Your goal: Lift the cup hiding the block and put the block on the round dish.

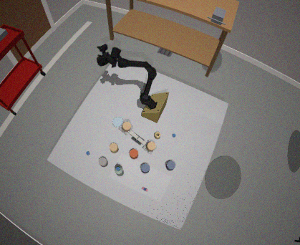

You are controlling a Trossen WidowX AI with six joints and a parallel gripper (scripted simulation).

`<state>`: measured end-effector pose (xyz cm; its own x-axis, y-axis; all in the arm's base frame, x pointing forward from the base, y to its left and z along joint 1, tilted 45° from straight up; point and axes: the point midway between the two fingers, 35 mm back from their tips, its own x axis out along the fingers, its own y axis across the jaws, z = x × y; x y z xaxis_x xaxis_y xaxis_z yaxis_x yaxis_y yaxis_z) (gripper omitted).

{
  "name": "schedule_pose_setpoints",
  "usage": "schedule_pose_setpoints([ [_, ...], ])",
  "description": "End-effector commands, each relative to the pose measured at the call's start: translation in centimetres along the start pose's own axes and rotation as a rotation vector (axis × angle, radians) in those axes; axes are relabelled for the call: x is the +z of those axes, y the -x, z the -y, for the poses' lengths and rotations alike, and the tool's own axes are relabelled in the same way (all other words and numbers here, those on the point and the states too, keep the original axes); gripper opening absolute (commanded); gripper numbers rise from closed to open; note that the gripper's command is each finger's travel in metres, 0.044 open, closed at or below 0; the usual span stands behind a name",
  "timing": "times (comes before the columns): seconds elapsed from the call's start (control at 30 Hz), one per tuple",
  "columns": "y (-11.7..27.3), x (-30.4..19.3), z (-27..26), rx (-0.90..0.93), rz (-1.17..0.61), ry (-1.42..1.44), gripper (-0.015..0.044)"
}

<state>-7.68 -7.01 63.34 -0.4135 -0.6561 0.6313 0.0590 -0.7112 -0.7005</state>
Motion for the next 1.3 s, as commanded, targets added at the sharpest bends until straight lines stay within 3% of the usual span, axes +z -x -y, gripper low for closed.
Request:
schedule_pose_setpoints([
  [0.0, 0.0, 0.1, -0.1, 0.001, 0.003, 0.002, 0.0426],
  [0.33, -0.3, 3.8, -4.5, 0.111, 0.15, 0.019, 0.044],
  [0.7, 1.2, 10.3, -12.5, 0.386, 0.294, -0.19, 0.044],
  [0.97, 4.5, 15.1, -17.8, 0.605, 0.374, -0.319, 0.044],
  [1.27, 11.6, 20.3, -23.3, 0.881, 0.473, -0.389, 0.044],
])
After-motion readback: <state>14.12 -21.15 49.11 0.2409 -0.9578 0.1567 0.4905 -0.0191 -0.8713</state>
